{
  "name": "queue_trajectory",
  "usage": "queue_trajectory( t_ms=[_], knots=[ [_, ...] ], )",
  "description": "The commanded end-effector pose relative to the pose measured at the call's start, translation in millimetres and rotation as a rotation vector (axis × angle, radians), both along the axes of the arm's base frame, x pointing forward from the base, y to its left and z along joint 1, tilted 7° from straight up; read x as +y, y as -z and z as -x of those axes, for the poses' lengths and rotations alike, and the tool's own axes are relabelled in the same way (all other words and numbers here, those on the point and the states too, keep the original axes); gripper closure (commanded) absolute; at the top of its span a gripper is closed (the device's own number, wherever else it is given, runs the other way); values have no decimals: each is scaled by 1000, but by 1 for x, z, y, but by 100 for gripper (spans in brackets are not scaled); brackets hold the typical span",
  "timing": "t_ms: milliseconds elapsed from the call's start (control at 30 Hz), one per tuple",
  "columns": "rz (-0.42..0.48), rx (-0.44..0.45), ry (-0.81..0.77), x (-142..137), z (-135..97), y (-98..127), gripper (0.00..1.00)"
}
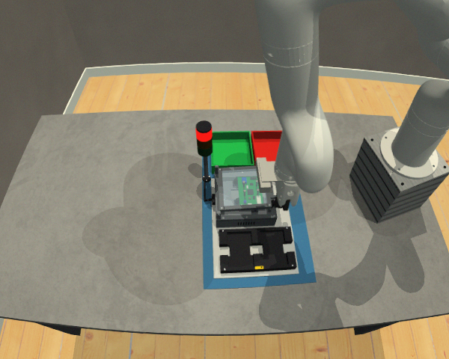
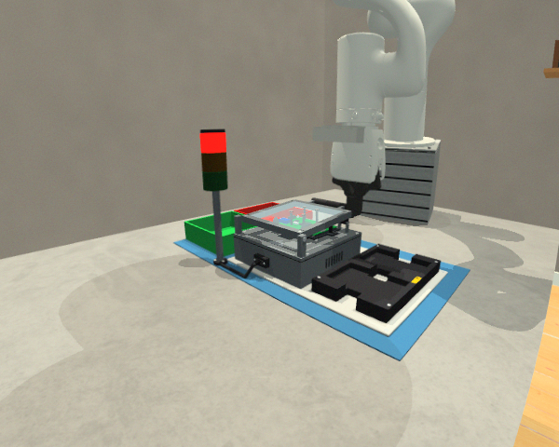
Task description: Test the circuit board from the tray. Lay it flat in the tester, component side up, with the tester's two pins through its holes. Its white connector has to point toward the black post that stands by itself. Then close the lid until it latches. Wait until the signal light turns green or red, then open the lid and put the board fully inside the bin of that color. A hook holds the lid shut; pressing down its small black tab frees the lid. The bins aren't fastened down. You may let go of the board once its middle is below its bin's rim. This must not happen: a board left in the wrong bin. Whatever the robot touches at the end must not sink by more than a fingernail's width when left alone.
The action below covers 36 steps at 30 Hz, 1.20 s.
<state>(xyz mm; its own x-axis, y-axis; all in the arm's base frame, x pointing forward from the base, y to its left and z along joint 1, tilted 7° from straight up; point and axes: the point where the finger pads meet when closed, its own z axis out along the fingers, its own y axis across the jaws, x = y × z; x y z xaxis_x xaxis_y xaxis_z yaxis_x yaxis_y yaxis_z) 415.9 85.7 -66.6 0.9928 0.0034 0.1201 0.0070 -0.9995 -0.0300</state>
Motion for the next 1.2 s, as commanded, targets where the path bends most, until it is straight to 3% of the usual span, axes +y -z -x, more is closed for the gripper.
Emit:
queue_trajectory(
  t_ms=[0,400,1167],
  knots=[
    [0,-2,0,0,0,-8,100],
    [0,-2,0,-2,6,-58,100],
    [6,-4,-53,-2,6,-60,100]
  ],
)
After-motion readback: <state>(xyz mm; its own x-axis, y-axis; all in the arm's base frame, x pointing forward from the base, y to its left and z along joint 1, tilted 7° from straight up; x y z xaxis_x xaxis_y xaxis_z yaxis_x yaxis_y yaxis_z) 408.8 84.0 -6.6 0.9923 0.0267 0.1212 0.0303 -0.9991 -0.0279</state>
